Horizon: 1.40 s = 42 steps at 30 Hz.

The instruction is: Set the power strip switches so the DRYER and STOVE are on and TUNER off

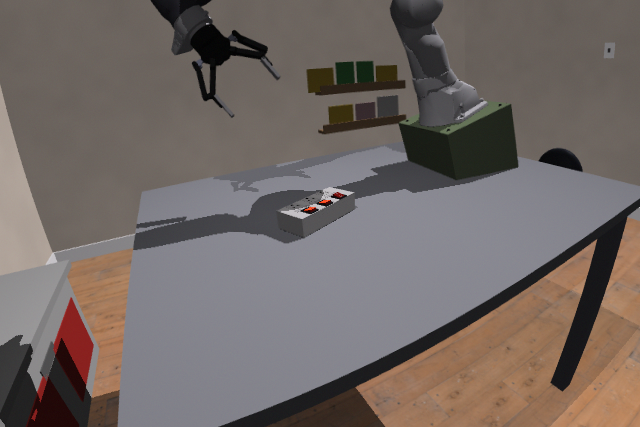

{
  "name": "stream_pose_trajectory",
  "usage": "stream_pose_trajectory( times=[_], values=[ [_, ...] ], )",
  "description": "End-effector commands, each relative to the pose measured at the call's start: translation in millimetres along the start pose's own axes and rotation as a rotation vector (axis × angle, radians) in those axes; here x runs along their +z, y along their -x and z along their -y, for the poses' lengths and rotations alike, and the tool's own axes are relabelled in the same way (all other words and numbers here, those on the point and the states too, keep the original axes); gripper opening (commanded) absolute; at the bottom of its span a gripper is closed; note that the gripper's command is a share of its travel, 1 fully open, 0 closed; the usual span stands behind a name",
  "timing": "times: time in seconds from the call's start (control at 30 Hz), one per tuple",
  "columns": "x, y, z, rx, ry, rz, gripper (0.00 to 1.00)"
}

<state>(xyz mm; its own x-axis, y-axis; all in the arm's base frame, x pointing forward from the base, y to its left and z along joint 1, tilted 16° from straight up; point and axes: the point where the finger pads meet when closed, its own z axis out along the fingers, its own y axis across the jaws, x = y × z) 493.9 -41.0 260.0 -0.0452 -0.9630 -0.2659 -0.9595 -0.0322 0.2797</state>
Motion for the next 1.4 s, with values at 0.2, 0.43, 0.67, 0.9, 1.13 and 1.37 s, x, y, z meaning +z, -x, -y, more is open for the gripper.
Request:
stream_pose_trajectory(
  times=[0.2,0.43,0.67,0.9,1.13,1.37],
  values=[
    [-5,1,0,-0.089,-0.001,-0.017,1.00],
    [-5,1,0,-0.089,-0.001,-0.017,1.00],
    [-42,19,8,-0.270,-0.050,-0.101,1.00],
    [-42,19,8,-0.270,-0.050,-0.101,1.00],
    [-42,19,8,-0.270,-0.050,-0.101,1.00],
    [-42,19,8,-0.270,-0.050,-0.101,1.00]
  ],
)
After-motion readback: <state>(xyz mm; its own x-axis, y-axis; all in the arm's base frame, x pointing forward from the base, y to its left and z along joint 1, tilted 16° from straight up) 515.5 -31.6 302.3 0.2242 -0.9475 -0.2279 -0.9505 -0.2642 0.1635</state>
